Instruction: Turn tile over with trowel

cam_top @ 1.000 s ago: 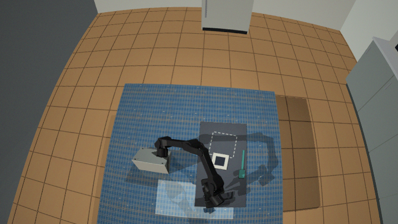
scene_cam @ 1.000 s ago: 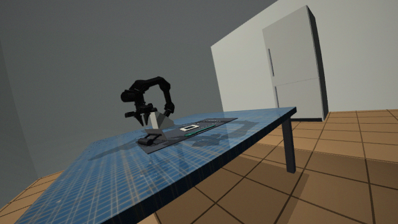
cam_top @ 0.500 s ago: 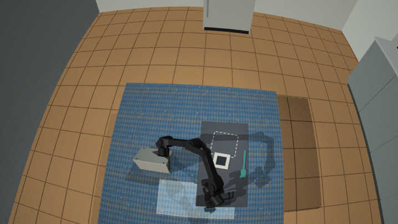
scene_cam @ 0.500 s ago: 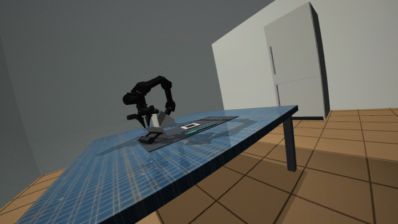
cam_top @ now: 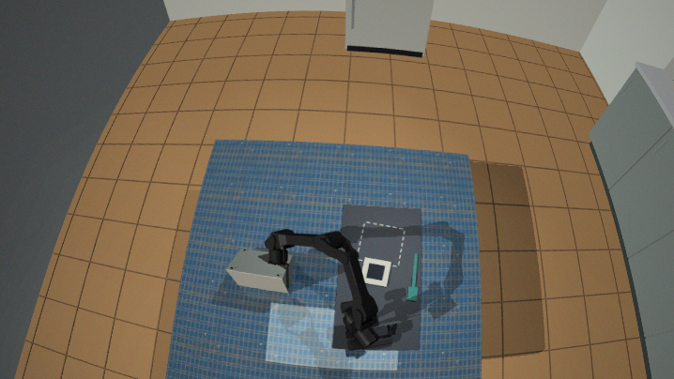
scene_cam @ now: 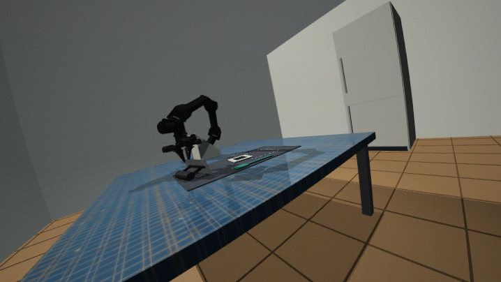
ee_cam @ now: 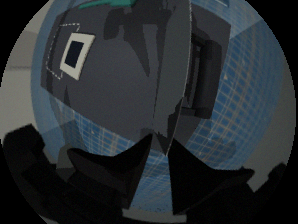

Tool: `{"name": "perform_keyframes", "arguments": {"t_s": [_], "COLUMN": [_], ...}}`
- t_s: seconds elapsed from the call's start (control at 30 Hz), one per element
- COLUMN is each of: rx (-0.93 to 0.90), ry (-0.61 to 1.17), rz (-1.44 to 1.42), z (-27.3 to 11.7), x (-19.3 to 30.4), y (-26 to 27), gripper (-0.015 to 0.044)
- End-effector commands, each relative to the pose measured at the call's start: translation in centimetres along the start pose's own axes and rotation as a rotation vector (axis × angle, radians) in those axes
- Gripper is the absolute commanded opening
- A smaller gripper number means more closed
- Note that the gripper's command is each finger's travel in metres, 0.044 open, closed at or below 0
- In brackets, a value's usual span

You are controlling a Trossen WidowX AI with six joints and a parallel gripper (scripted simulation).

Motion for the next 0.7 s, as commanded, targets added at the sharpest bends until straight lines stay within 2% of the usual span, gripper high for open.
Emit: {"name": "perform_keyframes", "arguments": {"t_s": [0.0, 0.67], "rx": [0.000, -0.002], "ry": [-0.007, -0.007], "rz": [0.003, 0.004], "z": [-0.2, 0.4], "x": [-0.1, -0.1], "y": [0.6, 3.8], "gripper": [0.0100, 0.0100]}}
Point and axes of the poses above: the point midway between the two fingers, 35 mm back from their tips, its own z axis out along the fingers, its own y axis across the jaws, x = y × z, the point moved 10 cm from there along -z, back along the fingers
